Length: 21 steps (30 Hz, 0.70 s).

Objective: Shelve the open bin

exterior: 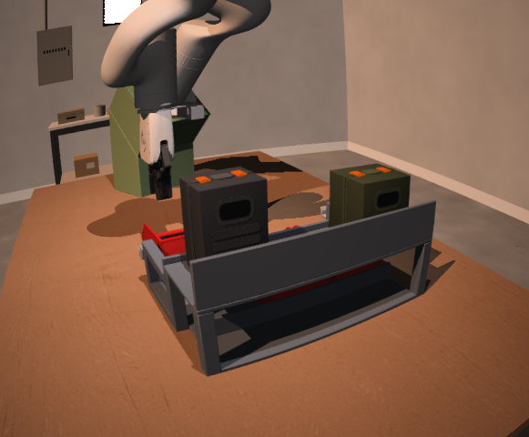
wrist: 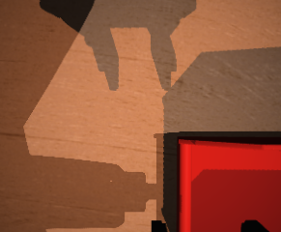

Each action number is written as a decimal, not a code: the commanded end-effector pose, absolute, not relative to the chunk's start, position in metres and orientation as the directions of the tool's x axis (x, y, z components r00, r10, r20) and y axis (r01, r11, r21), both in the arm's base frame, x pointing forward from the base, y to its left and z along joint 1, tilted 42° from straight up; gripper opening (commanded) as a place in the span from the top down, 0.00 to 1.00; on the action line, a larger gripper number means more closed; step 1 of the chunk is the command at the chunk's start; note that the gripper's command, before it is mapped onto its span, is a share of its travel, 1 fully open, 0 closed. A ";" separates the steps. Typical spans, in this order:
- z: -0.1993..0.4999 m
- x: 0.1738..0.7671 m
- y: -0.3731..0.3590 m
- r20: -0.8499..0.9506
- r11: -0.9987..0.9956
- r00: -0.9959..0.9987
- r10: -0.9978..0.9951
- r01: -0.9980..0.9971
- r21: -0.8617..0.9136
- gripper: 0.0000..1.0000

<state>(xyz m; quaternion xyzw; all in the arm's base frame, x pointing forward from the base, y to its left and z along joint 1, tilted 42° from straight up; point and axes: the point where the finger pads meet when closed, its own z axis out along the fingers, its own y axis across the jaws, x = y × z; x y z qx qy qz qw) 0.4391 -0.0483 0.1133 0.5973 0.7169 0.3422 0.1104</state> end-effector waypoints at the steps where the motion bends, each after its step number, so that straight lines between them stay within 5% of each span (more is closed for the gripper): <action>1: 0.113 0.439 -0.049 0.250 0.052 -0.262 0.932 0.781 0.623 0.00; 21: 0.073 0.470 -0.029 0.250 0.022 -0.262 0.932 0.730 0.683 0.00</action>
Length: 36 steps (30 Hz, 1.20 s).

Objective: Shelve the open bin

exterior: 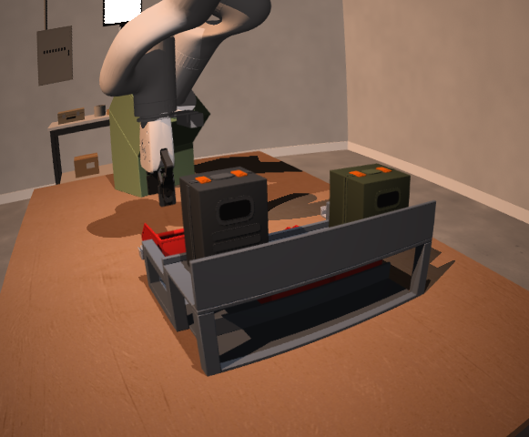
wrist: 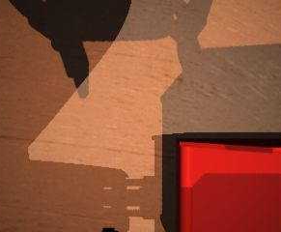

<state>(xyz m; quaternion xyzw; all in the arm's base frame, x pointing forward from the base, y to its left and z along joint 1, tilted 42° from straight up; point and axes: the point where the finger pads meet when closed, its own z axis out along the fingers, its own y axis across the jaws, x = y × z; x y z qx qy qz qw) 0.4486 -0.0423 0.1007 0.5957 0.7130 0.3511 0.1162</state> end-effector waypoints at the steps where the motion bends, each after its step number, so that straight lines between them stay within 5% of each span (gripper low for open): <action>1: 0.073 0.470 -0.029 0.250 0.022 -0.262 0.932 0.730 0.683 0.00; 36: 0.058 0.481 -0.022 0.250 0.022 -0.262 0.932 0.731 0.682 0.00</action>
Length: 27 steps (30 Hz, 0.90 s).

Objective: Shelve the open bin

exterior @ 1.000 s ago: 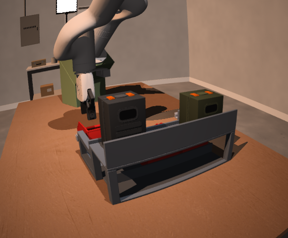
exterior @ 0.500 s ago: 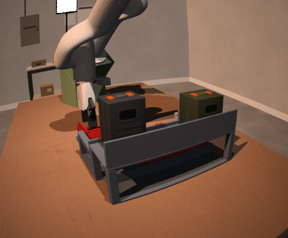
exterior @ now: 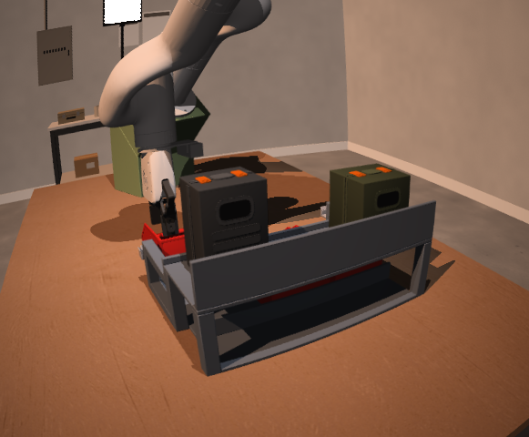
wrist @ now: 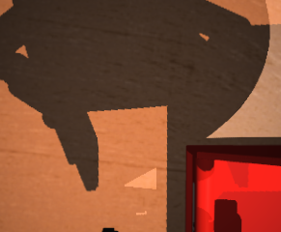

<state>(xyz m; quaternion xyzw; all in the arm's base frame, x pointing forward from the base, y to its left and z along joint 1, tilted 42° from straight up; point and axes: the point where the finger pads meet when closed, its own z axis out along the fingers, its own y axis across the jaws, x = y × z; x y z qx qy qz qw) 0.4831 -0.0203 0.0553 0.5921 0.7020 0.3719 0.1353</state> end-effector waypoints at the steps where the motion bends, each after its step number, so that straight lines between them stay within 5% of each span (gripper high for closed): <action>1: 0.058 0.481 -0.022 0.250 0.022 -0.262 0.932 0.731 0.682 0.00; 27: 0.062 0.478 -0.024 0.250 0.022 -0.262 0.932 0.731 0.682 0.00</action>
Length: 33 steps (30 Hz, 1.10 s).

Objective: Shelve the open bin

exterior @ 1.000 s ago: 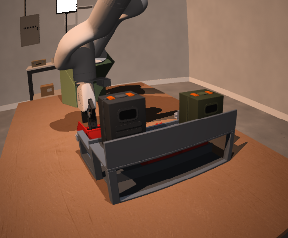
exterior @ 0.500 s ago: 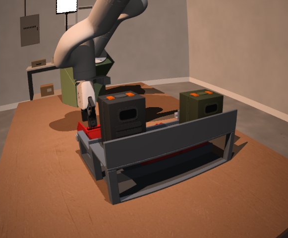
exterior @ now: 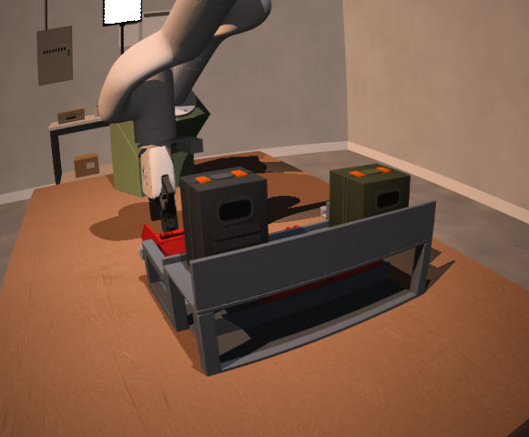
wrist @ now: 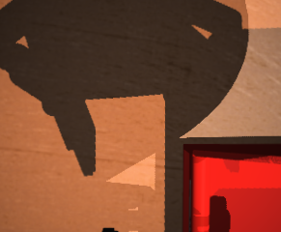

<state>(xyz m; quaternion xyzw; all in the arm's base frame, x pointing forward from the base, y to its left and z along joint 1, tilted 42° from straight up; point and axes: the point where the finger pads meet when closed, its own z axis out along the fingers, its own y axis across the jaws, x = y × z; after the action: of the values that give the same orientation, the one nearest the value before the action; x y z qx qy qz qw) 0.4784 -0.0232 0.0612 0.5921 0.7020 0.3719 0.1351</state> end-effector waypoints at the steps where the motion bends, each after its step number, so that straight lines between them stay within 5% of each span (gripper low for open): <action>1: 0.062 0.478 -0.024 0.250 0.022 -0.262 0.932 0.731 0.682 0.00; 33: 0.057 0.483 -0.021 0.250 0.022 -0.262 0.932 0.731 0.682 0.00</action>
<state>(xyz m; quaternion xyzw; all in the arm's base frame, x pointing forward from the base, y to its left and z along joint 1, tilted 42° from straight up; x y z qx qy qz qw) 0.4832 -0.0206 0.0565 0.5921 0.7020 0.3719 0.1352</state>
